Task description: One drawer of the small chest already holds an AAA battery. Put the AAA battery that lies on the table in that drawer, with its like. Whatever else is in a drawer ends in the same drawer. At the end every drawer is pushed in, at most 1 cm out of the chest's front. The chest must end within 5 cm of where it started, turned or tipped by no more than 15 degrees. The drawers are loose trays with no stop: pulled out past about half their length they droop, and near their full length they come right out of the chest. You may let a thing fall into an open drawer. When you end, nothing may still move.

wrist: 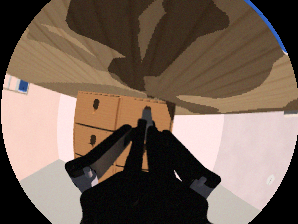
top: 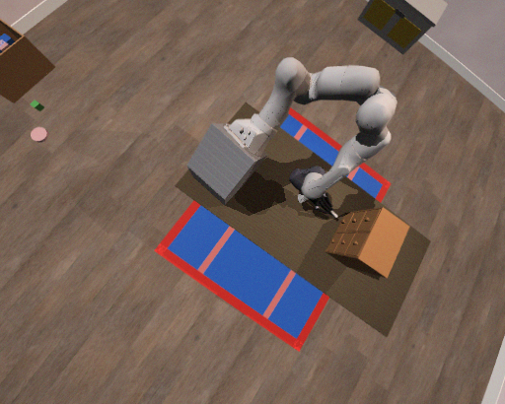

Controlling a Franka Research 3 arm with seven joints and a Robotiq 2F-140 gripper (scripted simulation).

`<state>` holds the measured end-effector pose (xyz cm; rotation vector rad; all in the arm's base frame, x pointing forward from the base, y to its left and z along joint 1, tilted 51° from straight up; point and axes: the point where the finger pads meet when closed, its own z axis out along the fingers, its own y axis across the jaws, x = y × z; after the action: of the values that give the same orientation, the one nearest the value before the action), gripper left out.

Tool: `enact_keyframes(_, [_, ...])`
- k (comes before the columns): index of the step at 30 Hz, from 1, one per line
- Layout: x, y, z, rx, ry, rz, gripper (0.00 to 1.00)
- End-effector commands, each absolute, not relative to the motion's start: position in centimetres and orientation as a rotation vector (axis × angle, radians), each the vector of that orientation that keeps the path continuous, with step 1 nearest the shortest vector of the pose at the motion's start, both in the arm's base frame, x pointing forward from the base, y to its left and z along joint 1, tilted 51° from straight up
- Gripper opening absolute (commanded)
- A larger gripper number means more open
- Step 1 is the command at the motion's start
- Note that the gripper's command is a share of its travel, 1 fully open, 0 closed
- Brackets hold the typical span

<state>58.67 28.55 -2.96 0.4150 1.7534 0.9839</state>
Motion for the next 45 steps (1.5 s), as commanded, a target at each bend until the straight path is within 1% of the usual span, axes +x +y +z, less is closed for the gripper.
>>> enact_keyframes(1, [58.4, 28.2, -2.5, 0.401, 1.734, 0.976, 0.0])
enact_keyframes(5, [58.2, 28.0, -2.3, 0.401, 1.734, 0.976, 0.0])
enact_keyframes(10, [56.7, 25.1, -0.3, 0.401, 1.734, 0.976, 0.0])
enact_keyframes(12, [56.7, 25.1, -0.3, 0.401, 1.734, 0.976, 0.0])
enact_keyframes(19, [54.1, 20.1, 3.0, 0.401, 1.734, 0.976, 0.0])
enact_keyframes(45, [53.0, 18.7, 3.8, 0.342, 1.853, 1.023, 0.0])
